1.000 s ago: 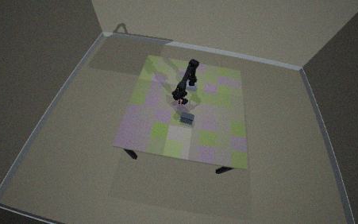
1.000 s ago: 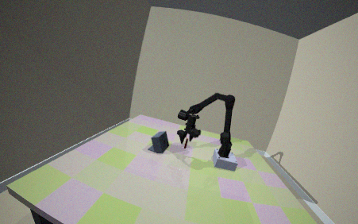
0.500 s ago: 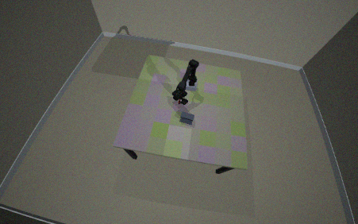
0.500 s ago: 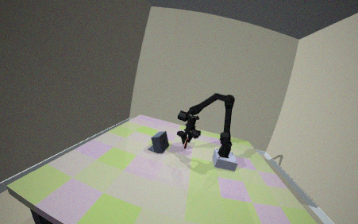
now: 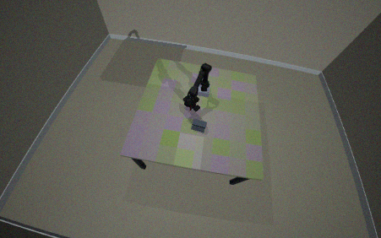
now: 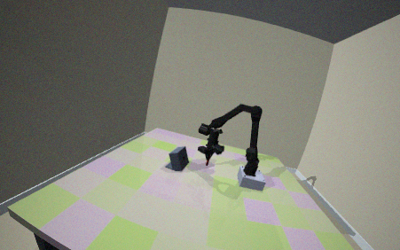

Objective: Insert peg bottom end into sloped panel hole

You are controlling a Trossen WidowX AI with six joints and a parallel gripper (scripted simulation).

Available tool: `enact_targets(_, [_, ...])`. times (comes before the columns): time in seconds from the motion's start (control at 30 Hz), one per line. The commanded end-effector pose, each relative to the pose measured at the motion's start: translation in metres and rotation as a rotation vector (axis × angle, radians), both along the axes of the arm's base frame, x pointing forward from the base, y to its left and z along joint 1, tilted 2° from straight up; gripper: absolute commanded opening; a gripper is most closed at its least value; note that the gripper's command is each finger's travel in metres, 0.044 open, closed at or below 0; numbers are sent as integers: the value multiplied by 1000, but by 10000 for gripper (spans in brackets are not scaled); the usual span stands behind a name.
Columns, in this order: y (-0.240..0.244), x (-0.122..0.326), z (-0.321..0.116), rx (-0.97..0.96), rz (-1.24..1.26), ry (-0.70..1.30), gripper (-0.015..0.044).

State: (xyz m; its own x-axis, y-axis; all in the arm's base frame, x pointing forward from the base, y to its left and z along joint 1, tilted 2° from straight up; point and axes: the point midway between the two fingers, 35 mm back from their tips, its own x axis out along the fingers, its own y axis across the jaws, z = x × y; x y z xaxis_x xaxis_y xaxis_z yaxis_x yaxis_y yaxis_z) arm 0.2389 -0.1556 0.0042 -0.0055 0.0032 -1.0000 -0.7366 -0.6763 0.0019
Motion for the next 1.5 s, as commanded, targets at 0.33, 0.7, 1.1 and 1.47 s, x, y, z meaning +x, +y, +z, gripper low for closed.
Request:
enact_targets(0.33, [-2, 2, 24, 2, 1, 0, 0])
enact_targets(0.7, [-2, 1, 74, 7, 2, 2, 0])
enact_targets(1.1, [0, 0, 79, -8, -39, -6, 0])
enact_targets(1.47, [4, 3, 76, -37, -124, -28, 0])
